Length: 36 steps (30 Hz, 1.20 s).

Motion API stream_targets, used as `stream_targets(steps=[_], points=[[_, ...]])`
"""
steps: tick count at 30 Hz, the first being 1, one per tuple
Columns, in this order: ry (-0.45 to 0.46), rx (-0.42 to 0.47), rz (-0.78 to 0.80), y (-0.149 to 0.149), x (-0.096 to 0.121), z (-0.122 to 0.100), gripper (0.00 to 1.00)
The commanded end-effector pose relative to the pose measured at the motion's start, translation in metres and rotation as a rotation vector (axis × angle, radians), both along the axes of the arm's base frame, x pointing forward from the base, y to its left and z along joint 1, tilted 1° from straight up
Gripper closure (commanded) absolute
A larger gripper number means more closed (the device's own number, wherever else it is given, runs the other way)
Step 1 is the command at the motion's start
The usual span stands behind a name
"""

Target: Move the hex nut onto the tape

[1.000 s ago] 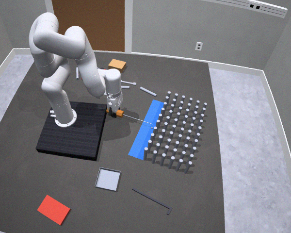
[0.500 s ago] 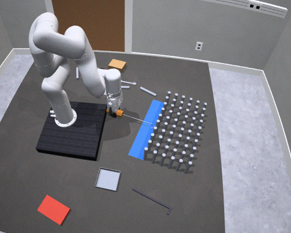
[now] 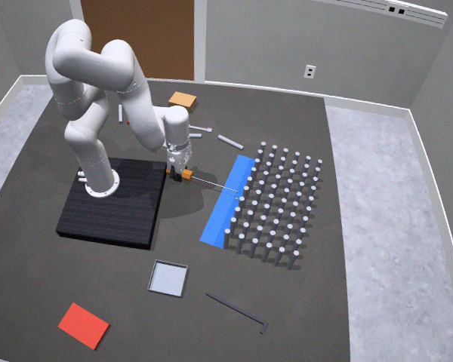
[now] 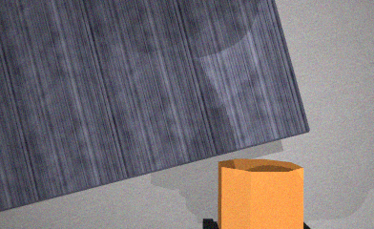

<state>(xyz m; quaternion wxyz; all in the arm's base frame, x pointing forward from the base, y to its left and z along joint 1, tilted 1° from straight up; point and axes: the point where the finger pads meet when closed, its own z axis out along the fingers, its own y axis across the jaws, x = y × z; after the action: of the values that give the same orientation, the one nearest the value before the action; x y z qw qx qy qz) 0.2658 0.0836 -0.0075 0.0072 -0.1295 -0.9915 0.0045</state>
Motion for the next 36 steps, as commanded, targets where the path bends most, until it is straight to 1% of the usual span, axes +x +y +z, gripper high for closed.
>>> stream_targets(steps=[1, 8, 36], points=[[-0.003, 0.000, 0.000, 0.004, 0.002, 0.001, 1.00], [-0.003, 0.000, 0.000, 0.010, 0.004, 0.001, 1.00], [-0.003, 0.000, 0.000, 0.050, 0.015, 0.000, 1.00]])
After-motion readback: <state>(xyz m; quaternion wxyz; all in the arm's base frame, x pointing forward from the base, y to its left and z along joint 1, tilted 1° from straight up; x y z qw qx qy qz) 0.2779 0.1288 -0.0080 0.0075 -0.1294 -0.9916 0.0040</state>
